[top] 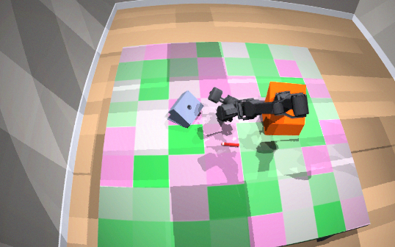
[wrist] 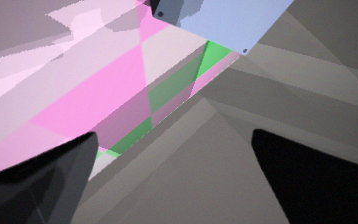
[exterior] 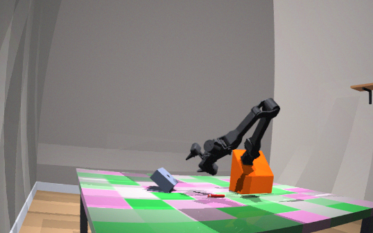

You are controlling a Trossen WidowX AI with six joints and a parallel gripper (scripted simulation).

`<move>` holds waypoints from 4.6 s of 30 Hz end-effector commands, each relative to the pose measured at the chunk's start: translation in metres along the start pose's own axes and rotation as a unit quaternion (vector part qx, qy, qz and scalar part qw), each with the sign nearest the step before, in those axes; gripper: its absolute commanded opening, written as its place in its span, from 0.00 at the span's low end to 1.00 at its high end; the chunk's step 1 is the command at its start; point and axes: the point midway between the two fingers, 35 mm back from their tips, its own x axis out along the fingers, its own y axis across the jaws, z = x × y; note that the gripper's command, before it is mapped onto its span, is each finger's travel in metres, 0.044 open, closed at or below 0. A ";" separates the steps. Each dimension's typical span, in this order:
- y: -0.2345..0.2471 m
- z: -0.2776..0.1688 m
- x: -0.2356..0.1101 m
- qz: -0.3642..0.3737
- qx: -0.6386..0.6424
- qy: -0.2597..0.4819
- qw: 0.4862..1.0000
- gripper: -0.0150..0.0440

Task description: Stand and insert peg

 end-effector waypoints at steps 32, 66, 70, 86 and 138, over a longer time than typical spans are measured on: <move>0.025 0.079 -0.049 0.330 0.394 -0.094 0.853 1.00; 0.029 0.120 -0.101 0.514 0.561 -0.022 0.649 1.00; 0.033 0.124 -0.097 0.514 0.561 -0.022 0.649 1.00; 0.049 0.140 -0.085 0.514 0.561 -0.022 0.649 1.00; 0.071 0.158 -0.073 0.515 0.561 -0.023 0.647 0.34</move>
